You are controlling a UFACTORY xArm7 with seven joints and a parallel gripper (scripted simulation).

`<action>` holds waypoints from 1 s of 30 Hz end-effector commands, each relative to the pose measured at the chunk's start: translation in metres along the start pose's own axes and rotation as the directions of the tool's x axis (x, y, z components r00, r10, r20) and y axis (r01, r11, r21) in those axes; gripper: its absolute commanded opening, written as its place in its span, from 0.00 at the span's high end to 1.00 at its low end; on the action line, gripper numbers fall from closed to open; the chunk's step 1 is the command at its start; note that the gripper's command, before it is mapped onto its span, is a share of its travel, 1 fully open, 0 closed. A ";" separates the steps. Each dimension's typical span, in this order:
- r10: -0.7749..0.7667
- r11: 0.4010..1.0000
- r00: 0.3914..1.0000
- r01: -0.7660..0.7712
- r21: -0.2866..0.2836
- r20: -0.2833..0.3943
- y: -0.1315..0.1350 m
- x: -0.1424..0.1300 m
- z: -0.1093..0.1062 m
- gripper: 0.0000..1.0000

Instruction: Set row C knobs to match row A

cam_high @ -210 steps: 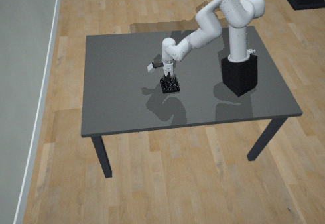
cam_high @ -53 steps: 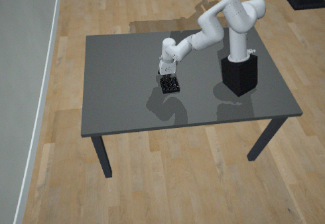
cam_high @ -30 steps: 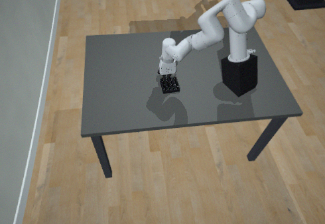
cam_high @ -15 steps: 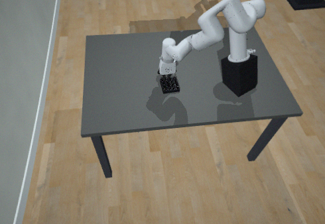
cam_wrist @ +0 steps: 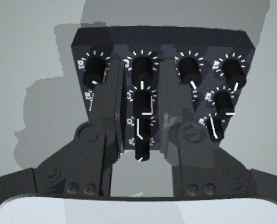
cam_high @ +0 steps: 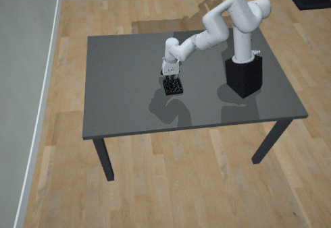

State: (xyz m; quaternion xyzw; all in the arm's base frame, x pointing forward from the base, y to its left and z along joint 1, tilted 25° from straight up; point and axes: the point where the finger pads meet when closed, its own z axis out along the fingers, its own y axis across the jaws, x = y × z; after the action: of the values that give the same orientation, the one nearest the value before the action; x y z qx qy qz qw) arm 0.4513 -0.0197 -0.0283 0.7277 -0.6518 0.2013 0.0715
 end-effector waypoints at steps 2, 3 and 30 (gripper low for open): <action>0.000 1.000 1.000 0.000 0.003 0.000 -0.001 0.000 -0.013 0.81; 0.000 1.000 1.000 0.000 0.003 0.000 -0.001 0.000 -0.016 0.81; -0.007 1.000 1.000 0.007 0.003 0.000 -0.001 0.000 -0.031 0.81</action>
State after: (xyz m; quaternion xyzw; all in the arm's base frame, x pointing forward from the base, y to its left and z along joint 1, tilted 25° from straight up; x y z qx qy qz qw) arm 0.4454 -0.0088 -0.0012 0.7283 -0.6511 0.2013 0.0717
